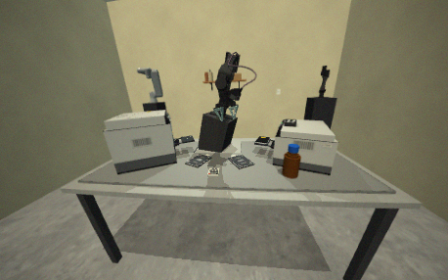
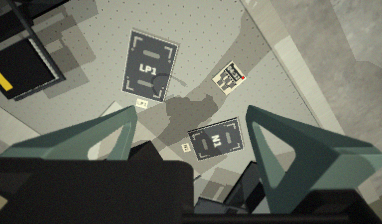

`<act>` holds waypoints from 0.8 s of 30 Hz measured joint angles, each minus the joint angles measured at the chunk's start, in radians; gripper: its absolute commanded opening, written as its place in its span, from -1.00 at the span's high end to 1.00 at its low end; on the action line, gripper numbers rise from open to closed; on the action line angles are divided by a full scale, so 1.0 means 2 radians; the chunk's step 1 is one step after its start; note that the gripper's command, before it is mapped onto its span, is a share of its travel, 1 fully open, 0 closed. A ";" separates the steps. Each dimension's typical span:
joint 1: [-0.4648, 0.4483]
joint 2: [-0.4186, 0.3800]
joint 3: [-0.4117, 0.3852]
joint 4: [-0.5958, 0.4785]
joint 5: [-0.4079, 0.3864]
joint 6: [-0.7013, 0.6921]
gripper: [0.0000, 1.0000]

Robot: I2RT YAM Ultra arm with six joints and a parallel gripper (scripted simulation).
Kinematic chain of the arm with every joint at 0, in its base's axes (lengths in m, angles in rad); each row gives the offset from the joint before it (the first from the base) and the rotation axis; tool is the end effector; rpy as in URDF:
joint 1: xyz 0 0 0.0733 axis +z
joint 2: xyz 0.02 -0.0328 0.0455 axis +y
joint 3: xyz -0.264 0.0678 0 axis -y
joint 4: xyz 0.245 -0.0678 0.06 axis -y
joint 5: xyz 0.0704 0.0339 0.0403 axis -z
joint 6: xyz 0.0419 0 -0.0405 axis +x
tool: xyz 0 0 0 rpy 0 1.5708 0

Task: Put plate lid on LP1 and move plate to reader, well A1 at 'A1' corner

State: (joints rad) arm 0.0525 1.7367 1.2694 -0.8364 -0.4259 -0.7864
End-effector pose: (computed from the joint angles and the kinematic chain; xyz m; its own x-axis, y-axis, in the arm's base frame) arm 0.3364 0.0361 0.2176 -0.5695 -0.6754 -0.4685 -0.7925 0.6025 0.0947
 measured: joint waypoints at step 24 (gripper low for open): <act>0.119 0.003 -0.014 0.014 0.043 -0.098 -1.00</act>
State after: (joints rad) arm 0.2913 1.7424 1.2419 -0.8074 -0.3408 -0.9821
